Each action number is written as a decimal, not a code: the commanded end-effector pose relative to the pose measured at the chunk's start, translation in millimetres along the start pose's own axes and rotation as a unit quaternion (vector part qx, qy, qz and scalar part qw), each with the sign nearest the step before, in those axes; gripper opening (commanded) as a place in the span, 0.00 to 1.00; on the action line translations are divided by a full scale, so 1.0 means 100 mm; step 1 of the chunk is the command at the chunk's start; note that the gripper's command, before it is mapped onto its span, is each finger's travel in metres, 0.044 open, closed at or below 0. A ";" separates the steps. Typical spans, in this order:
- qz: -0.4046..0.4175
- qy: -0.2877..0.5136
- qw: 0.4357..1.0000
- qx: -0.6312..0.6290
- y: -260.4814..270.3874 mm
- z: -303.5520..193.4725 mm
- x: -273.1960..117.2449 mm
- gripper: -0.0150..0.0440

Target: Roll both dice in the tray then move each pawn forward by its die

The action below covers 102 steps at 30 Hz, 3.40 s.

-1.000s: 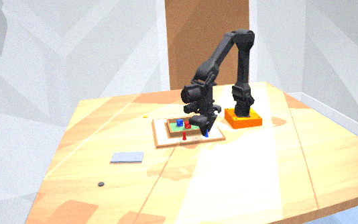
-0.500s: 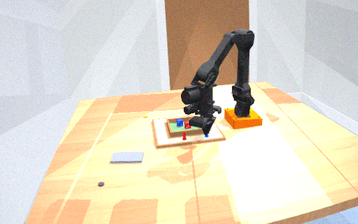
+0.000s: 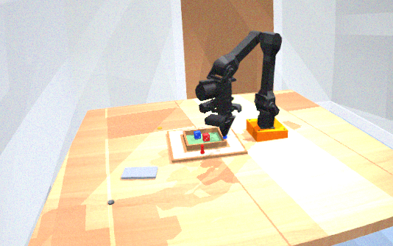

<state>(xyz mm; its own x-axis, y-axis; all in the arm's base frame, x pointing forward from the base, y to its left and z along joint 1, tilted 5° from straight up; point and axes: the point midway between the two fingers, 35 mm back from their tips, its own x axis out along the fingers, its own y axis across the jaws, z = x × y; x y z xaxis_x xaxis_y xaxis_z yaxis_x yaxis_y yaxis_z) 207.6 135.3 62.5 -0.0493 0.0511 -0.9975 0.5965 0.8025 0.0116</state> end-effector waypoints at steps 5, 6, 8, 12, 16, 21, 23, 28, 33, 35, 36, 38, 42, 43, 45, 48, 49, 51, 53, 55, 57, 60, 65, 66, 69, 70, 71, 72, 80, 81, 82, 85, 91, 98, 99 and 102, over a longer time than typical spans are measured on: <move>0.002 0.000 1.000 -0.002 -0.02 -0.01 -0.48 0.25; 0.002 0.000 1.000 -0.002 -0.02 -0.01 -0.54 0.25; 0.001 0.000 1.000 -0.003 -0.04 -0.02 -0.65 0.25; 0.001 0.000 1.000 -0.002 -0.06 -0.03 -0.74 0.25; 0.001 0.000 1.000 -0.002 -0.11 0.00 -0.70 0.25; 0.000 -0.001 1.000 -0.002 -0.27 0.08 -0.57 0.25; 0.000 -0.001 1.000 -0.002 -0.34 0.11 -0.52 0.25; -0.001 -0.001 1.000 -0.002 -0.51 0.16 -0.39 0.25; -0.002 -0.001 1.000 -0.002 -0.68 0.20 -0.26 0.25; -0.002 -0.001 1.000 -0.001 -0.75 0.21 -0.20 0.25; -0.002 -0.001 1.000 -0.001 -0.79 0.22 -0.17 0.25; -0.002 -0.001 1.000 -0.001 -0.86 0.22 -0.12 0.25; -0.003 -0.001 1.000 -0.001 -1.00 0.22 0.00 0.25; -0.003 -0.001 1.000 -0.001 -1.02 0.22 0.02 0.25; -0.003 -0.001 1.000 -0.001 -1.05 0.22 0.04 0.25; -0.003 -0.001 1.000 -0.001 -1.05 0.22 0.05 0.25; -0.003 -0.001 1.000 -0.001 -1.05 0.22 0.06 0.25; -0.003 -0.001 1.000 -0.001 -1.04 0.22 0.11 0.25; -0.003 -0.001 1.000 -0.001 -1.04 0.22 0.18 0.25; -0.003 -0.001 1.000 -0.001 -1.04 0.22 0.27 0.25; -0.003 -0.001 1.000 -0.001 -1.05 0.22 0.36 0.25; -0.003 -0.001 1.000 -0.001 -1.05 0.22 0.39 0.25; -0.003 -0.001 1.000 -0.001 -1.05 0.22 0.41 0.25; -0.003 -0.001 1.000 -0.001 -1.05 0.22 0.42 0.25; -0.003 -0.001 1.000 -0.001 -1.05 0.22 0.46 0.25; -0.003 -0.001 1.000 -0.001 -1.05 0.22 0.47 0.25; -0.003 -0.001 1.000 -0.001 -1.05 0.22 0.49 0.25; -0.003 -0.001 1.000 -0.001 -1.05 0.22 0.51 0.25; 0.001 -0.002 1.000 -0.004 -1.03 0.23 0.50 0.43; 0.001 -0.002 1.000 -0.004 -1.03 0.23 0.50 0.48; 0.001 -0.002 1.000 -0.004 -1.03 0.23 0.50 0.52; 0.001 -0.002 1.000 -0.004 -1.03 0.23 0.50 0.65; -0.003 -0.001 1.000 -0.002 -1.02 0.23 0.02 0.92; -0.003 -0.001 1.000 -0.025 -1.02 0.25 -0.09 1.00; -0.003 -0.001 0.999 -0.054 -1.03 0.27 -0.16 1.00; -0.004 -0.001 0.986 -0.167 -1.06 0.35 -0.41 1.00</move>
<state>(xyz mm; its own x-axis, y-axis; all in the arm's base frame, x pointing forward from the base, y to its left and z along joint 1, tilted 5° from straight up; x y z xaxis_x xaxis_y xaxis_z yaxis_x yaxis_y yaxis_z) 168.1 35.9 75.1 -0.0608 0.0484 -0.9970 0.4727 0.8811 0.0140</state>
